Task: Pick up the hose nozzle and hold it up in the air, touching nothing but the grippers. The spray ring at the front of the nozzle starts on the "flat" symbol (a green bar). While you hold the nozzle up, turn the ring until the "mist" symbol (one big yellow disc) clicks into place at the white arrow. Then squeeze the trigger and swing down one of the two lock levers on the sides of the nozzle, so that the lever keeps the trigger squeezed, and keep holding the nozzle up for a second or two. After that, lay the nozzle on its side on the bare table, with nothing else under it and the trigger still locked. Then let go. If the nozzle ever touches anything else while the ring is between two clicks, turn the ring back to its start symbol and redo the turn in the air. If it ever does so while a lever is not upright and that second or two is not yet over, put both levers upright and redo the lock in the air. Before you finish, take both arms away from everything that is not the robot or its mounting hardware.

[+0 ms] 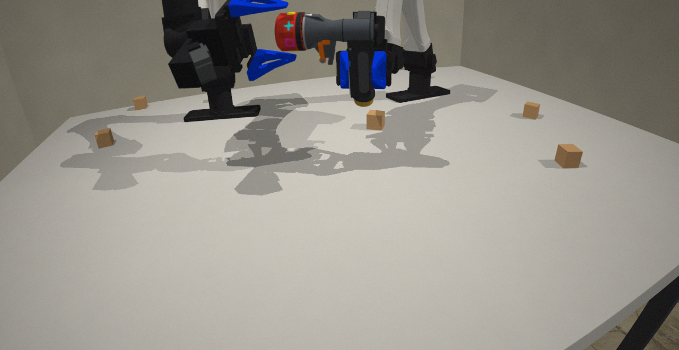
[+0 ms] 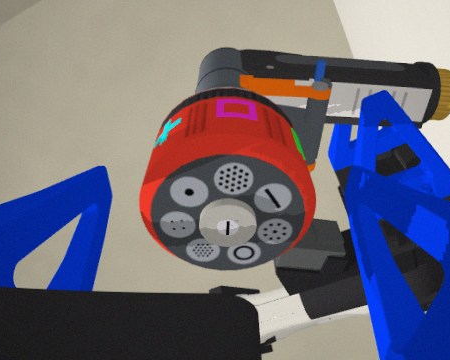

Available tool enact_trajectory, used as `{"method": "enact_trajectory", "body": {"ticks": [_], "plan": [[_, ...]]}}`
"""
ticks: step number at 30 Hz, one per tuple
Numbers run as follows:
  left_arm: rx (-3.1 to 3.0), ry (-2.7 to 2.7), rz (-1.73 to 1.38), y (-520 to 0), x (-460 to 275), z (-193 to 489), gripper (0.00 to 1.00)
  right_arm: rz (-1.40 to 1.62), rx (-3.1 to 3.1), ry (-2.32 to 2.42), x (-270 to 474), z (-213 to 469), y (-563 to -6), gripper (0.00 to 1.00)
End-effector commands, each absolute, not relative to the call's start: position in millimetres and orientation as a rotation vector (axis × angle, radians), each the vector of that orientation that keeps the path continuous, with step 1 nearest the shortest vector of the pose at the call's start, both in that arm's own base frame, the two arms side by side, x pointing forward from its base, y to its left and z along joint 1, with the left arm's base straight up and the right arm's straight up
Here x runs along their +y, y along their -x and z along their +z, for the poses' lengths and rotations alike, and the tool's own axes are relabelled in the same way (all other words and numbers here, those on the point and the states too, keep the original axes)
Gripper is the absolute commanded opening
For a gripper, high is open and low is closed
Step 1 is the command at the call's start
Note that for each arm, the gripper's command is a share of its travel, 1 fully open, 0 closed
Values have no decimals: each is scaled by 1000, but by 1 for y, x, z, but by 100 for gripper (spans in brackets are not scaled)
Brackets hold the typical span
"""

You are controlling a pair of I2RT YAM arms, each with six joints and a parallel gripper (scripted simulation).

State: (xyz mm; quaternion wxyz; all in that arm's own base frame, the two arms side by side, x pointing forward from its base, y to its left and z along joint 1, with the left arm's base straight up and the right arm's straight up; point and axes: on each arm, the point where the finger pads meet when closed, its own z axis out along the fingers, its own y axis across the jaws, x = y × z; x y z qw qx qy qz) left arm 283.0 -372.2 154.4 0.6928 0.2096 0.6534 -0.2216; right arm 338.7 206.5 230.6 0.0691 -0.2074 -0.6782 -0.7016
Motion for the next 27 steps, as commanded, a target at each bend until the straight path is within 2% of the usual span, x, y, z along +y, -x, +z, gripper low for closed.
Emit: {"method": "enact_trajectory", "body": {"ticks": [1, 3, 27], "plan": [[1315, -341, -597, -284, -373, 214, 36, -2221, -2116, 474, 204, 258, -338, 92], [1315, -341, -597, -284, -373, 214, 36, -2272, -2187, 376, 204, 258, -338, 92], [1315, -341, -597, -284, -373, 214, 36, -2210, -2145, 442, 223, 239, -344, 92]]}}
